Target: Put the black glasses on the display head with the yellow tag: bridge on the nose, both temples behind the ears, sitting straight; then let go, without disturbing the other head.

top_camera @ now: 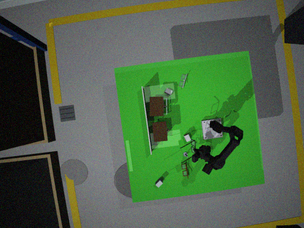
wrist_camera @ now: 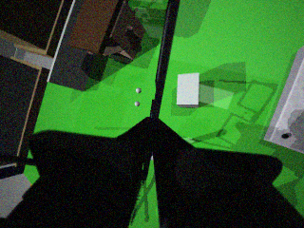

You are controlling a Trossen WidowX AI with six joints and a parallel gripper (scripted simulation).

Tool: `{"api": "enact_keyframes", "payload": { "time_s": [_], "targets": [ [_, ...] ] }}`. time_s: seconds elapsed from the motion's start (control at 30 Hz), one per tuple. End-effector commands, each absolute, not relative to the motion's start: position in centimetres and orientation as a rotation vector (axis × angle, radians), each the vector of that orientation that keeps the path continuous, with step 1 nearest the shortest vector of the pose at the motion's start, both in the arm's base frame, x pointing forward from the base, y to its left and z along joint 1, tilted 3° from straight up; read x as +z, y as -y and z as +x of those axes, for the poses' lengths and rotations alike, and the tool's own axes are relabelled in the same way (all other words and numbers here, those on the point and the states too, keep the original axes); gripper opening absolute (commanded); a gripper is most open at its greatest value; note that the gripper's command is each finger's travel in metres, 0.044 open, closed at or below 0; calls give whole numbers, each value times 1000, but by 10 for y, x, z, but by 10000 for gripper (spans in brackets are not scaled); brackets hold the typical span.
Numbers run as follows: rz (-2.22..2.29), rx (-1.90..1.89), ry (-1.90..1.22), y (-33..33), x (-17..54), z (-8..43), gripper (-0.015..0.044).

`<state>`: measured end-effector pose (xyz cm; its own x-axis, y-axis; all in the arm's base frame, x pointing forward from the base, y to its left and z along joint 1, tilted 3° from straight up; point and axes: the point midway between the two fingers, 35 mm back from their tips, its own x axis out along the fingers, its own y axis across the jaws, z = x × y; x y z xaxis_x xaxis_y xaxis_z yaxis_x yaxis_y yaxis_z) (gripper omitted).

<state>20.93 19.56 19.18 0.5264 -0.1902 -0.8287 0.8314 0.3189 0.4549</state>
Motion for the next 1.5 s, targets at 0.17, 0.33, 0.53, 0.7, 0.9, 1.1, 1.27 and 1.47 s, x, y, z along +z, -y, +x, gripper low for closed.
{"api": "enact_keyframes", "payload": {
  "time_s": [0.17, 0.33, 0.53, 0.7, 0.9, 1.1, 1.27, 1.47],
  "targets": [
    [1298, -769, -626, -212, 206, 194, 0],
    [1441, -767, -574, -221, 212, 185, 0],
    [1598, -760, -525, -231, 219, 174, 0],
    [1552, -765, -545, -230, 215, 176, 0],
    [1552, -765, -545, -230, 215, 176, 0],
    [1552, -765, -545, -230, 215, 176, 0],
    [1552, -765, -545, -230, 215, 176, 0],
    [1513, -798, -559, -223, 210, 182, 0]
  ]
}}
